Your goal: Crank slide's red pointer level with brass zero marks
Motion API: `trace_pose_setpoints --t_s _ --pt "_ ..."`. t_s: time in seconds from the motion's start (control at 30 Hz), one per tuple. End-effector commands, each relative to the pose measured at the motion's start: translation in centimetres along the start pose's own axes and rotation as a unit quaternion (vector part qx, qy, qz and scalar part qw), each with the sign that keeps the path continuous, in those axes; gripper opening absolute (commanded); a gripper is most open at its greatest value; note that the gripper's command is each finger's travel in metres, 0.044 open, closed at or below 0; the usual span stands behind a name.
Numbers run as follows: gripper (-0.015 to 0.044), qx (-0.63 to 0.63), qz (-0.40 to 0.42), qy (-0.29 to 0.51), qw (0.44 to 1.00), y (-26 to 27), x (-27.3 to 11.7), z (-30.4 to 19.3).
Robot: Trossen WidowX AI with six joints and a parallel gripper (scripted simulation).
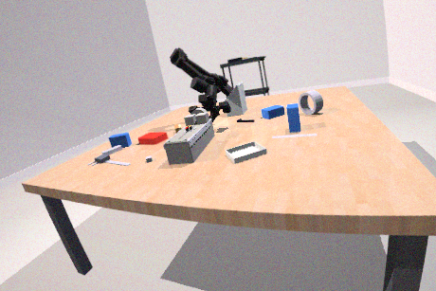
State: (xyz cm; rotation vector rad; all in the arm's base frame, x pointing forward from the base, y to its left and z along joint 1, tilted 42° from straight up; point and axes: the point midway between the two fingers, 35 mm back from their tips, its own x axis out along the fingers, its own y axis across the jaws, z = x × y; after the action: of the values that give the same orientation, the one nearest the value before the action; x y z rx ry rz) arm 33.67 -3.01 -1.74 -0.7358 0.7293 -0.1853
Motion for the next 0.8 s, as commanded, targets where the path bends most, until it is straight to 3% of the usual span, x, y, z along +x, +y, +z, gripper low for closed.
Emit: trace_pose_setpoints --t_s 0.0,0.77 --pt "0.0 -0.006 0.011 -0.004 1.0 0.8 -0.3 0.3" --pt "0.0 -0.005 0.012 -0.004 1.0 1.7 -1.4 1.4"
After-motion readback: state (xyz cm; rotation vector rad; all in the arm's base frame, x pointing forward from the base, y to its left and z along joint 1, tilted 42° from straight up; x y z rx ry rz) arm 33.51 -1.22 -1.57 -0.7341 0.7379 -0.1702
